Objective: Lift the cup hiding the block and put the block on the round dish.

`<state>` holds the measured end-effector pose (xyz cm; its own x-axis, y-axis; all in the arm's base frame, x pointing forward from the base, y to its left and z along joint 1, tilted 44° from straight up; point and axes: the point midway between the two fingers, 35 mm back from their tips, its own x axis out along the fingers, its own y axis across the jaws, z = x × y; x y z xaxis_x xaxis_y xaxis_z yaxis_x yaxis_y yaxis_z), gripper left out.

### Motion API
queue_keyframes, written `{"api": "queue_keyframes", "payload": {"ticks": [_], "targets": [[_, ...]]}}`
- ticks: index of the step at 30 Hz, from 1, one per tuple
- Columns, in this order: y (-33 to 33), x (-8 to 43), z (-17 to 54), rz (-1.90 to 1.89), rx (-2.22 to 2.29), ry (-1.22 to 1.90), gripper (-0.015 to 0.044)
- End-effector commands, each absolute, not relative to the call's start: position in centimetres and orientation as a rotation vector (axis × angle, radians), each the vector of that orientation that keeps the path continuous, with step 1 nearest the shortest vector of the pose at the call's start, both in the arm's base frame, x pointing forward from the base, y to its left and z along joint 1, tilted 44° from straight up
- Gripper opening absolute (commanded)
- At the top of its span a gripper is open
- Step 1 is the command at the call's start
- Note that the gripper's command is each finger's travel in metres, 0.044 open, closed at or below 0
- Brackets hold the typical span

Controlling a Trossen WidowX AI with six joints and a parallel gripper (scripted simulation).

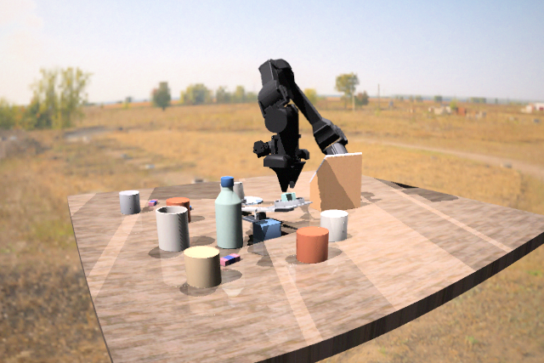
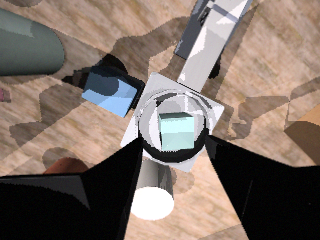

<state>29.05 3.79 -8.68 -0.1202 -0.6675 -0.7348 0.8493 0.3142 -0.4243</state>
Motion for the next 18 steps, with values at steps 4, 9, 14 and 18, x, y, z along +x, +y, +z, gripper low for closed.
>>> {"api": "queue_keyframes", "payload": {"ticks": [4, 9, 14, 18], "targets": [[2.7, 28.6, -9.8, -1.315, 0.199, 1.086, 0.0260], [2.2, 28.5, -10.3, -1.316, 0.199, 1.086, 0.0260], [1.7, 28.4, -10.8, -1.316, 0.198, 1.085, 0.0260], [1.7, 28.4, -10.8, -1.316, 0.198, 1.085, 0.0208]]}}
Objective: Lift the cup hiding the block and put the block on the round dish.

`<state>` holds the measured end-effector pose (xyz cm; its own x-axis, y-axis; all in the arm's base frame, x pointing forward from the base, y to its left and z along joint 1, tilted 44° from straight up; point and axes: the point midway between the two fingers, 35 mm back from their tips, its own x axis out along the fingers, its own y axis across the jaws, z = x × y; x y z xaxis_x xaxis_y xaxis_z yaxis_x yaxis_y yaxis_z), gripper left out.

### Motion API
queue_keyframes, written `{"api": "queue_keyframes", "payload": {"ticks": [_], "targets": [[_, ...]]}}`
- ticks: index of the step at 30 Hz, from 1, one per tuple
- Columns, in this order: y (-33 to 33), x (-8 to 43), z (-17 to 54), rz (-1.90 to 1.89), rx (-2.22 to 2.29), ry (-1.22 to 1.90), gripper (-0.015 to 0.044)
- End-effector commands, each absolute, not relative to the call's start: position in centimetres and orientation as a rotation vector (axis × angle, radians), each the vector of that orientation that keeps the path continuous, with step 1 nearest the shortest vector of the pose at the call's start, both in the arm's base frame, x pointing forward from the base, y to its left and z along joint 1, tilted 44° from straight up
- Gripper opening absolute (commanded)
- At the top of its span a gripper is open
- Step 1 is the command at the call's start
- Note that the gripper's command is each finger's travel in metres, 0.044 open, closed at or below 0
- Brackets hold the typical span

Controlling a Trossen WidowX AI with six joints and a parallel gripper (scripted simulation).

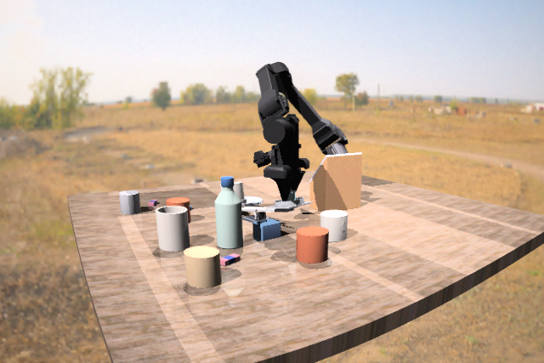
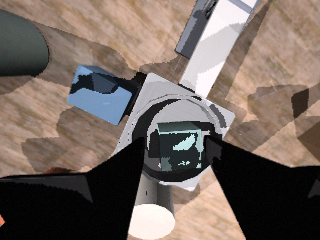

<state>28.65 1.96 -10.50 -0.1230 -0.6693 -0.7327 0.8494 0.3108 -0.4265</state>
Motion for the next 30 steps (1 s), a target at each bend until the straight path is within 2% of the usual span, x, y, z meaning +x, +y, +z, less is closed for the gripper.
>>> {"api": "queue_keyframes", "payload": {"ticks": [1, 11, 15, 16, 30], "targets": [[1.7, 28.4, -10.8, -1.316, 0.198, 1.085, 0.0181], [1.7, 28.4, -10.8, -1.316, 0.198, 1.085, 0.0115], [2.3, 28.6, -10.2, -1.315, 0.199, 1.086, 0.0010], [2.8, 28.8, -9.8, -1.315, 0.200, 1.086, 0.0000], [8.2, 29.6, -3.9, -1.314, 0.201, 1.089, 0.0000]]}}
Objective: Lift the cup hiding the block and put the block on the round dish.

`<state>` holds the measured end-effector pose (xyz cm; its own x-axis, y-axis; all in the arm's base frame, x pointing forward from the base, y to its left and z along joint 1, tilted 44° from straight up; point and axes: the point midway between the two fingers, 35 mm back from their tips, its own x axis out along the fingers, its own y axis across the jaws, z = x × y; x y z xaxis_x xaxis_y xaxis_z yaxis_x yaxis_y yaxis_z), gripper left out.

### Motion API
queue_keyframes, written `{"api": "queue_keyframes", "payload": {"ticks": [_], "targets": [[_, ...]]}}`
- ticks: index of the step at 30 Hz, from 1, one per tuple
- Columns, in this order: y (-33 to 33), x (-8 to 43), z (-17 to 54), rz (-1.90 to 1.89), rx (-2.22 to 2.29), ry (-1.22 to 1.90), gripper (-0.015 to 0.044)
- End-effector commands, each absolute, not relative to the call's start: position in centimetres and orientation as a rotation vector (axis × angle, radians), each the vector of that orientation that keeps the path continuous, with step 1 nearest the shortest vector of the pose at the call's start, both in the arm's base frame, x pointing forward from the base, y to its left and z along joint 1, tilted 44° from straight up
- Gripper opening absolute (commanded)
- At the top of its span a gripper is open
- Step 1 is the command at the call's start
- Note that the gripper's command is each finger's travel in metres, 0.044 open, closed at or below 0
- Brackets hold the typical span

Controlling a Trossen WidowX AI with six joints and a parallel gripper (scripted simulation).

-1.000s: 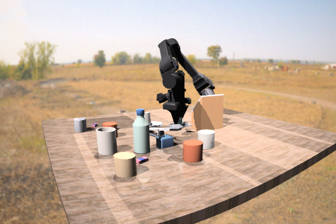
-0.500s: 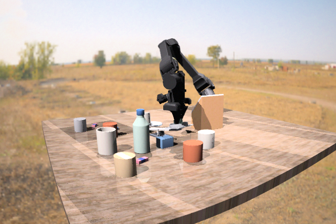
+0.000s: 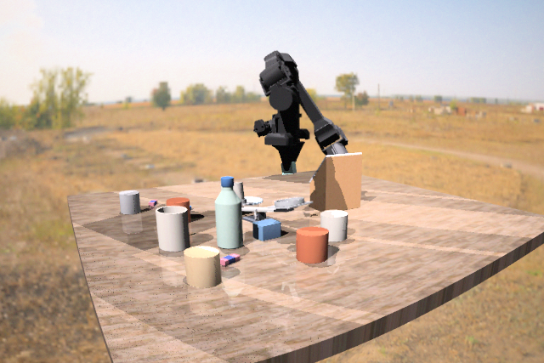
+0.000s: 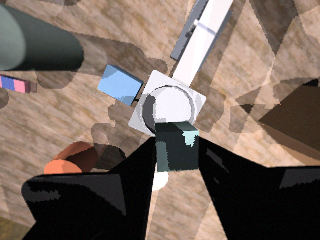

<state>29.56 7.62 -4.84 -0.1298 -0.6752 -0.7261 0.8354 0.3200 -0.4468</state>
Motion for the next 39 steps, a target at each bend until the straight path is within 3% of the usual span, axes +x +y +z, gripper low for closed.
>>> {"api": "queue_keyframes", "payload": {"ticks": [1, 39], "targets": [[8.2, 29.6, -3.9, -1.314, 0.201, 1.089, 0.0000], [-4.4, 32.0, 3.3, -1.207, 0.285, 1.148, 0.0000]]}}
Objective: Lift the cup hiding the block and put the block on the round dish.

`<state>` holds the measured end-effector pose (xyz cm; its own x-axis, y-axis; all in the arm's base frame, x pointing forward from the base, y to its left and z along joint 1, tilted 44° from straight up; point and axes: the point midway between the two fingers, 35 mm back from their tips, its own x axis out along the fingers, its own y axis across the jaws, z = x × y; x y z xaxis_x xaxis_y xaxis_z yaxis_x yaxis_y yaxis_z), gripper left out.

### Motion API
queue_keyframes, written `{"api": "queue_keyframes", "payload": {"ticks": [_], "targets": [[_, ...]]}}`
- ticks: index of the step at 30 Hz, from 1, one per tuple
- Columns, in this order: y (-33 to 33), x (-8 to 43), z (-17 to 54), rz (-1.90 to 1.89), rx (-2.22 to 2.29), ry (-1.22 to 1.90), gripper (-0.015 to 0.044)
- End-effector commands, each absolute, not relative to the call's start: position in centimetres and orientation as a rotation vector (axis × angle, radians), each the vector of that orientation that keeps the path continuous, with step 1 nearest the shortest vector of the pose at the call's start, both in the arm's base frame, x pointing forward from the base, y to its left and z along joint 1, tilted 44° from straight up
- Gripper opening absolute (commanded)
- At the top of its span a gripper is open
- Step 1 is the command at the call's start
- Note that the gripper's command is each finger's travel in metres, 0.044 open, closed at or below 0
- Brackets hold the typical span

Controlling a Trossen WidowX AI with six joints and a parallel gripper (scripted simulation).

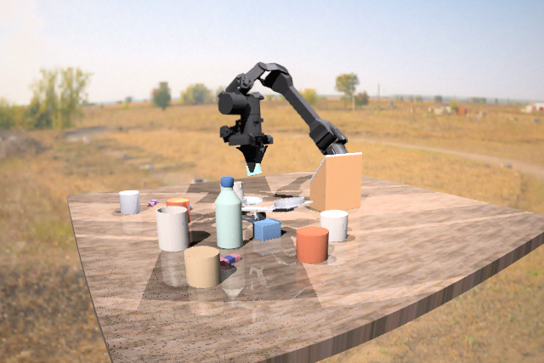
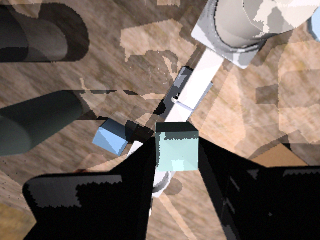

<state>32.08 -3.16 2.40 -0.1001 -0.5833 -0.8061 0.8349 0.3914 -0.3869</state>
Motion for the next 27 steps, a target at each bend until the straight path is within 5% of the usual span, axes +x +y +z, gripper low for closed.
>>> {"api": "queue_keyframes", "payload": {"ticks": [1, 27], "targets": [[-4.8, 32.0, 3.5, -1.206, 0.286, 1.147, 0.0000], [-14.8, 28.4, 9.1, -1.194, 0.272, 1.099, 0.0000]]}}
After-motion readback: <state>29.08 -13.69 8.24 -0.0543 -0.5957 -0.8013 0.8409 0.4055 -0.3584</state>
